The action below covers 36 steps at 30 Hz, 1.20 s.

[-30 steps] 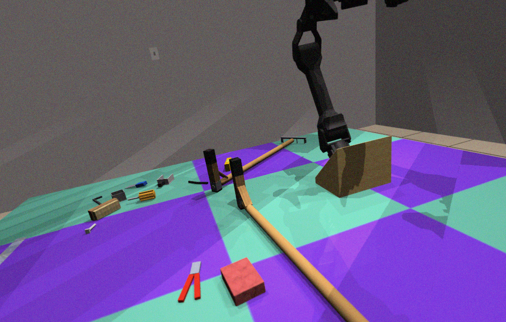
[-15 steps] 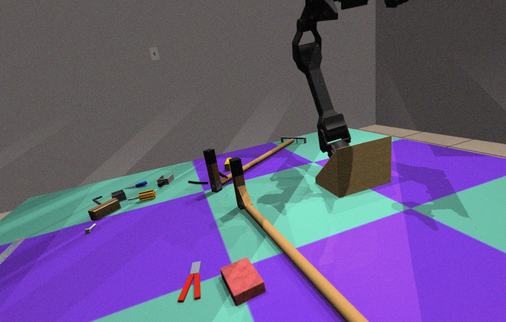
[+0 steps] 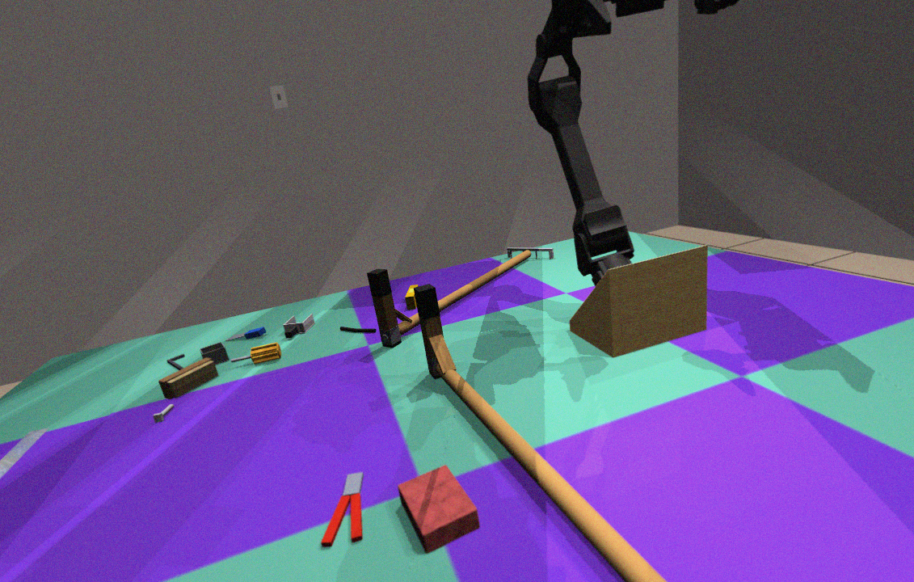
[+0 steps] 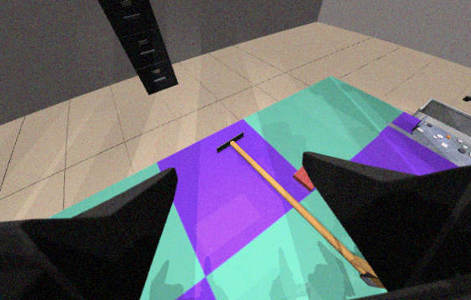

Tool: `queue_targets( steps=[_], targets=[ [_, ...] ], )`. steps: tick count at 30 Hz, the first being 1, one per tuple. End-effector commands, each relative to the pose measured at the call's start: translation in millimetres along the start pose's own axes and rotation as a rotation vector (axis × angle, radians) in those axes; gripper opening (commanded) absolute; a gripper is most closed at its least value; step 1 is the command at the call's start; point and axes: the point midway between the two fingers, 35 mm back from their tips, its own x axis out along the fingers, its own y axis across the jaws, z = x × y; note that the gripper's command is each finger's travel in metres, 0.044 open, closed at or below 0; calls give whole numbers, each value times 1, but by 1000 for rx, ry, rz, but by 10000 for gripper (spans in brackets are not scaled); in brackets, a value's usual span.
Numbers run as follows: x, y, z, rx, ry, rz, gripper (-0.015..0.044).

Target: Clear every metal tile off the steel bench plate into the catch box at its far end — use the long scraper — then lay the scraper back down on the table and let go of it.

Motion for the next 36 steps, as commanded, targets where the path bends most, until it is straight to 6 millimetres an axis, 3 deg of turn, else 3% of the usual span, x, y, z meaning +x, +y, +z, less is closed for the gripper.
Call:
queue_targets(
  steps=[1, 36],
  targets=[
    [-6, 0, 6, -49, -36, -10, 440],
    [-122, -11, 77, -713, -463, -377, 440]
  ],
)
